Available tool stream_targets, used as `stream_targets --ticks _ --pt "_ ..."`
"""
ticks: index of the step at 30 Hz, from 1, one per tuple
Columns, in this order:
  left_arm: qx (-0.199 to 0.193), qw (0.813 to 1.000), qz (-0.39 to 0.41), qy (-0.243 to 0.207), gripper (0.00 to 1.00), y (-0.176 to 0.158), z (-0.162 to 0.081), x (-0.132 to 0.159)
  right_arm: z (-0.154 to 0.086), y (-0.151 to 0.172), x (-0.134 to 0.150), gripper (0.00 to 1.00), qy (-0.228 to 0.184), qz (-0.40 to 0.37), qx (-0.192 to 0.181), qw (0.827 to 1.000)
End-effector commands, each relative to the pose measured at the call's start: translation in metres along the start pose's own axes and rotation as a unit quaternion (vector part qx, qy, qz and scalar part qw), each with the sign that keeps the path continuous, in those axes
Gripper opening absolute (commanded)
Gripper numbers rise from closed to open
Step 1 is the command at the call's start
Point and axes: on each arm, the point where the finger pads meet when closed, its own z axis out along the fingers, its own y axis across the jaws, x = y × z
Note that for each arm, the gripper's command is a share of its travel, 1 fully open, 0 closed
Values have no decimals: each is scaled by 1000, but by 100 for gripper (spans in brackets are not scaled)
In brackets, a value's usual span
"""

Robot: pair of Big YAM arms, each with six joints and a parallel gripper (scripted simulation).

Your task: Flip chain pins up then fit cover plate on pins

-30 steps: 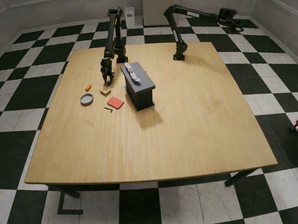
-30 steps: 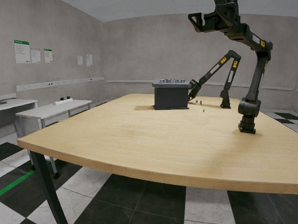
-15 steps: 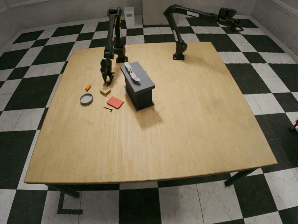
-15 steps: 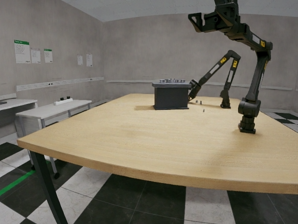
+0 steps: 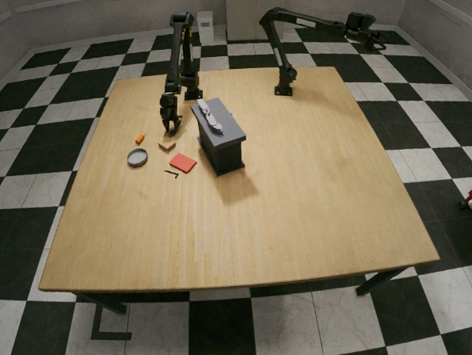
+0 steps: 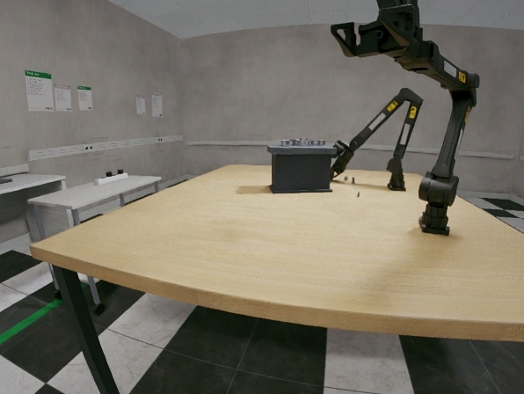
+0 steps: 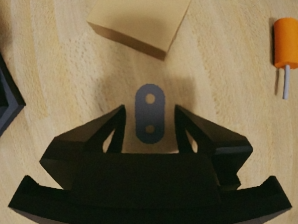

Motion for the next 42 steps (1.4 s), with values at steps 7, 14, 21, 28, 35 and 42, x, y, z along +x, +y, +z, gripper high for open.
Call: stream_targets --ticks 7,14,21,28,35,42 --pt "2 999 -1 -39 100 -3 -5 -40 0 -2 -10 49 -16 3 3 1000" --pt "2 999 -1 -39 100 -3 -5 -40 1 -2 -9 49 -15 3 3 1000" --pt "2 999 -1 -39 100 -3 -5 -40 3 -2 -4 49 -12 3 3 1000" --pt "2 999 -1 -39 100 -3 -5 -40 6 -2 -6 49 -12 3 3 1000" --pt "2 999 -1 -39 100 -3 -5 -40 7 -2 0 49 -8 3 2 1000" --pt "2 999 -1 -39 100 -3 -5 -40 5 -1 -9 49 -14 2 2 1000"
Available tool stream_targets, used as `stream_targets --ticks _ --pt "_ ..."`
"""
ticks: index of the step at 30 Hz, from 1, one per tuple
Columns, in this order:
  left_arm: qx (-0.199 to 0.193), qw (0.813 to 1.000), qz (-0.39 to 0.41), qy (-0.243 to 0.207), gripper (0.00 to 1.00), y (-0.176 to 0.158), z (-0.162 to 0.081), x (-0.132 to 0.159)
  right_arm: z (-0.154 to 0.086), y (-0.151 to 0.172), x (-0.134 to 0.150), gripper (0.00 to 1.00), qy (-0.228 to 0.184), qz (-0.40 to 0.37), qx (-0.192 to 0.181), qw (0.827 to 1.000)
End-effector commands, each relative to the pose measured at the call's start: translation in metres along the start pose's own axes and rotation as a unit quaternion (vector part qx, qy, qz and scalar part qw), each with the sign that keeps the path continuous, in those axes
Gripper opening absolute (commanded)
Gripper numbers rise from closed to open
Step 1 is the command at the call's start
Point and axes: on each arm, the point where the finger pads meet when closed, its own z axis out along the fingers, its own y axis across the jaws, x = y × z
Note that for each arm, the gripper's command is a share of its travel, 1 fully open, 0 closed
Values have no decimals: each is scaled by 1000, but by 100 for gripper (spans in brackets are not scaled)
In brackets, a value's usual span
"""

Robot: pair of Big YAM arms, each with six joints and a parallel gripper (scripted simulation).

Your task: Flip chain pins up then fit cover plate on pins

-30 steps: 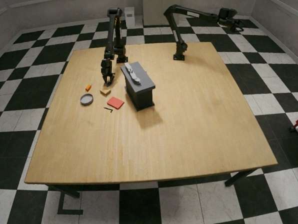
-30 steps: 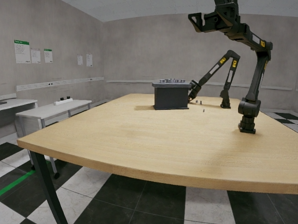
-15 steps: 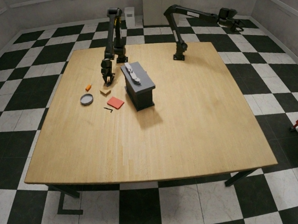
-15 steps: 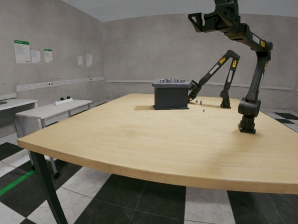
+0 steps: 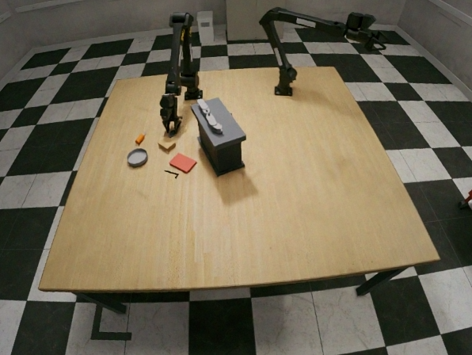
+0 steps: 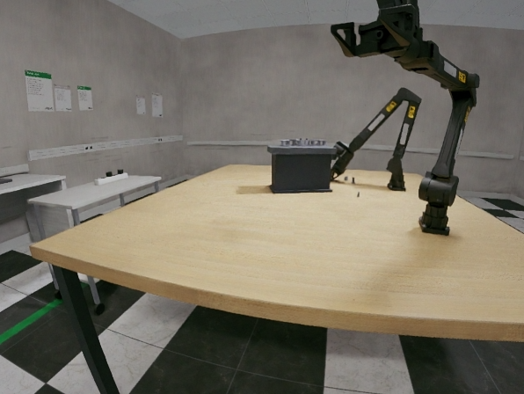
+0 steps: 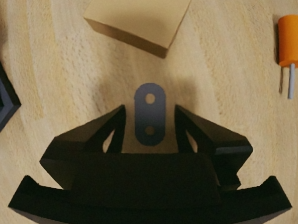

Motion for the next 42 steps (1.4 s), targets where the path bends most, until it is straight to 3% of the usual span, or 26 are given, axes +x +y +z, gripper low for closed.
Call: stream_targets --ticks 1,12,13,40,42 --pt "2 999 -1 -39 100 -3 -5 -40 2 -1 -4 49 -9 4 2 1000" --pt "2 999 -1 -39 100 -3 -5 -40 4 -1 -7 49 -12 4 2 1000" --pt "2 999 -1 -39 100 -3 -5 -40 0 -2 -13 21 -15 4 2 1000" --pt "2 999 -1 -39 100 -3 -5 -40 0 -2 -13 21 -14 4 2 1000" --pt "2 999 -1 -39 100 -3 -5 -40 -6 -2 -27 21 -21 4 2 1000"
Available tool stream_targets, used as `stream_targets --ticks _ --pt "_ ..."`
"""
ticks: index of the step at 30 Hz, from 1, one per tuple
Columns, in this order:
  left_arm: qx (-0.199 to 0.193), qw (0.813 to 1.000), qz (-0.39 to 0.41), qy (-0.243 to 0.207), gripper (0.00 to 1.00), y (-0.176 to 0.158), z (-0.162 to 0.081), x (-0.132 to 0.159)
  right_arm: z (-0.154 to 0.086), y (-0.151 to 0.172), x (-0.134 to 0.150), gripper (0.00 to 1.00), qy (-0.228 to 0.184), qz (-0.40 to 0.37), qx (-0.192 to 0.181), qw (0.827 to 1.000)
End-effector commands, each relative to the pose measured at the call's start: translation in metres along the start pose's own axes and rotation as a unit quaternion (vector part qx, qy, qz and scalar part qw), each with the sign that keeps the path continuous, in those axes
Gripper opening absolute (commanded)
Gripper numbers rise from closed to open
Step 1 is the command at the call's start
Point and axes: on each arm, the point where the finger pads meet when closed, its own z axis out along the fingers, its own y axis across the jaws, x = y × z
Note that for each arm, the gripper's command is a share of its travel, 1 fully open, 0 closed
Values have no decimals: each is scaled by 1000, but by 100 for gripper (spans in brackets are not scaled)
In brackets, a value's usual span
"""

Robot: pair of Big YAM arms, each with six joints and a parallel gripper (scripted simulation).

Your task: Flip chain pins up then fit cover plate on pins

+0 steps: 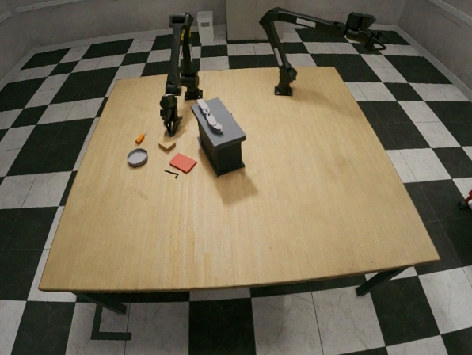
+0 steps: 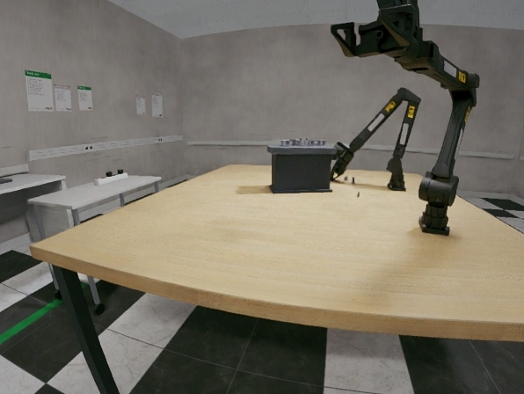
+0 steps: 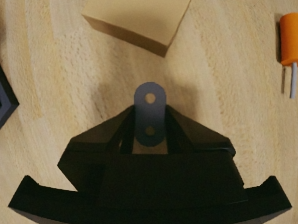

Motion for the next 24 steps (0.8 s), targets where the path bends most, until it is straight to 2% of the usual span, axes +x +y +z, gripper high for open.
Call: stream_targets --ticks 1,24 --pt "2 999 -1 -39 100 -3 -5 -40 -9 -2 -30 21 -24 4 2 1000" --pt "2 999 -1 -39 100 -3 -5 -40 -27 -2 -42 21 -27 4 2 1000"
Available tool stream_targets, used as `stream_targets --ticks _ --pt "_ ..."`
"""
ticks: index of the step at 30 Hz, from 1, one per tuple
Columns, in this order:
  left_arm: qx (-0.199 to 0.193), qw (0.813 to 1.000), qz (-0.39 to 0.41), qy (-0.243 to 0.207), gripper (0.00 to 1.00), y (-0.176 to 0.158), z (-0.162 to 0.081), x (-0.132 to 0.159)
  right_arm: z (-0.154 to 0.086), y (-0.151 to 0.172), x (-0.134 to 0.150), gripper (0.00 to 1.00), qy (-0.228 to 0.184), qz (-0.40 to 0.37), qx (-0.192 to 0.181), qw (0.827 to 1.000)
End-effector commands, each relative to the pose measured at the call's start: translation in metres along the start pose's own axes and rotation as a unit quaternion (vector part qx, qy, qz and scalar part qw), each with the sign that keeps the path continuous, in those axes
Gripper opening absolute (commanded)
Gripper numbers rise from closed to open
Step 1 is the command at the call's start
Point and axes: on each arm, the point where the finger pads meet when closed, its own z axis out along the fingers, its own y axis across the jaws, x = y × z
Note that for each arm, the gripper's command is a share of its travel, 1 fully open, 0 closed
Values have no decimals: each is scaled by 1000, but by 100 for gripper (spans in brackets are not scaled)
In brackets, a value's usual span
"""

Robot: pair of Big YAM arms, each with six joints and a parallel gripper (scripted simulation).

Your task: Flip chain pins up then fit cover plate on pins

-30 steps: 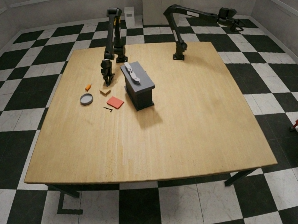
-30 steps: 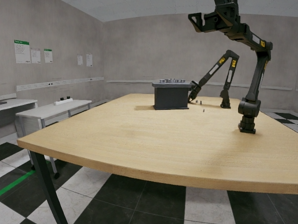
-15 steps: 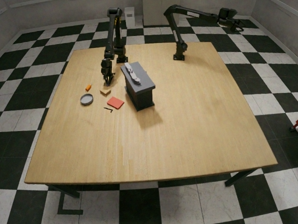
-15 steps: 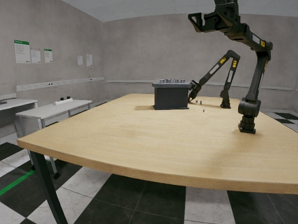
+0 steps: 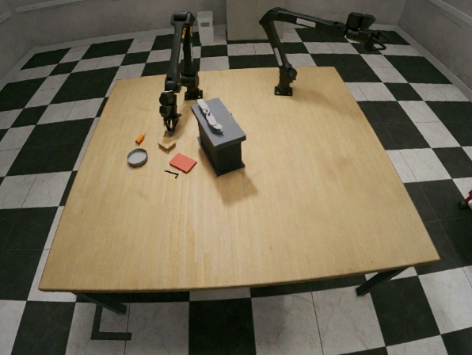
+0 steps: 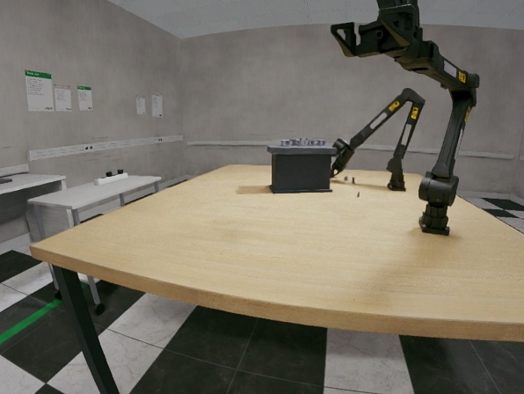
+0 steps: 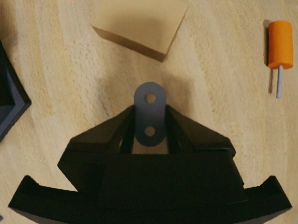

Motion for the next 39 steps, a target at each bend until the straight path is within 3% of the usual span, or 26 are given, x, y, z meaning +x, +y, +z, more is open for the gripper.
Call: stream_targets --ticks 1,28,35,39 --pt "2 999 -1 -39 100 -3 -5 -40 -9 -2 -32 21 -26 4 2 1000" --pt "2 999 -1 -39 100 -3 -5 -40 -24 8 -50 21 -22 -15 -7 1000" --pt "2 999 -1 -39 100 -3 -5 -40 -30 19 -72 21 -20 -30 -15 999" --pt "2 999 -1 -39 100 -3 -5 -40 -40 34 -104 21 -22 -48 -26 998"
